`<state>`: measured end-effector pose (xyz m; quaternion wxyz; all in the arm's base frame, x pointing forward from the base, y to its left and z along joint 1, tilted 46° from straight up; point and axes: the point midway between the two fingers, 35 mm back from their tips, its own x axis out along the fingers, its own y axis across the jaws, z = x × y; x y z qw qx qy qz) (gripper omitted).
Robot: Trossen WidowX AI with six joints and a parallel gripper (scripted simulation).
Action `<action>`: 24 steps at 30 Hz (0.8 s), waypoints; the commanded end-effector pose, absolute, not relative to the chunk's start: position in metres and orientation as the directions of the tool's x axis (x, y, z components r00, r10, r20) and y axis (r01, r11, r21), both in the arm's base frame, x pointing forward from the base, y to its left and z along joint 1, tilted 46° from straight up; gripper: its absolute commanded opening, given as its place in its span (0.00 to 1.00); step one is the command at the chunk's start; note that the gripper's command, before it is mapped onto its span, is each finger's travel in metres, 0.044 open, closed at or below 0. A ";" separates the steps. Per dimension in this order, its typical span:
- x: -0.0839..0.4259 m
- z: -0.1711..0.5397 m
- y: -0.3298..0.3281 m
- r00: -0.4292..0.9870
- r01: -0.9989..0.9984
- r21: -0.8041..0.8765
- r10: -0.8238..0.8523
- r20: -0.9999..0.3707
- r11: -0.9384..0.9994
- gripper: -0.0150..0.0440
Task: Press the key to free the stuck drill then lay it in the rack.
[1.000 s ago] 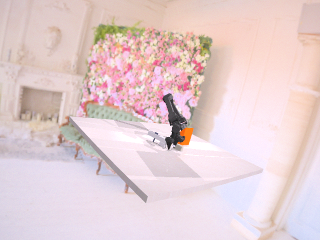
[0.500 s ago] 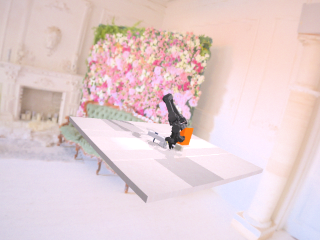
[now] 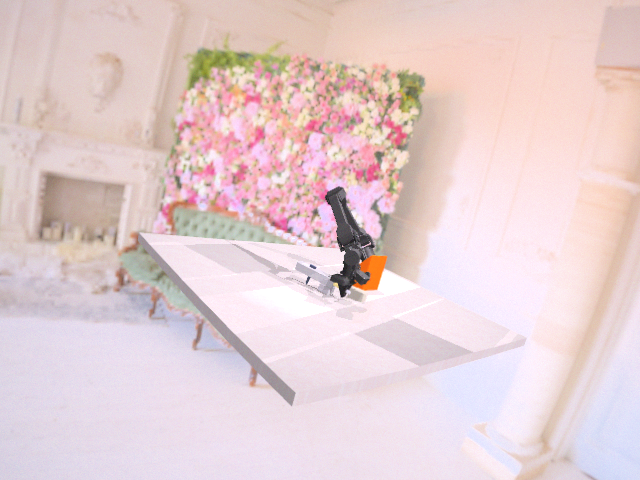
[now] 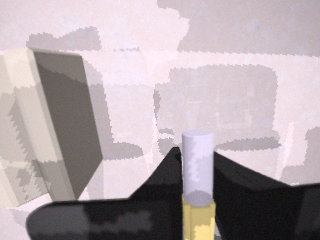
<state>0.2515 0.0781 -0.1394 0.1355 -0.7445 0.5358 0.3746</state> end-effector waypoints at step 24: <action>0.242 -0.155 0.092 0.146 -0.900 0.199 -0.697 -0.702 -0.388 0.25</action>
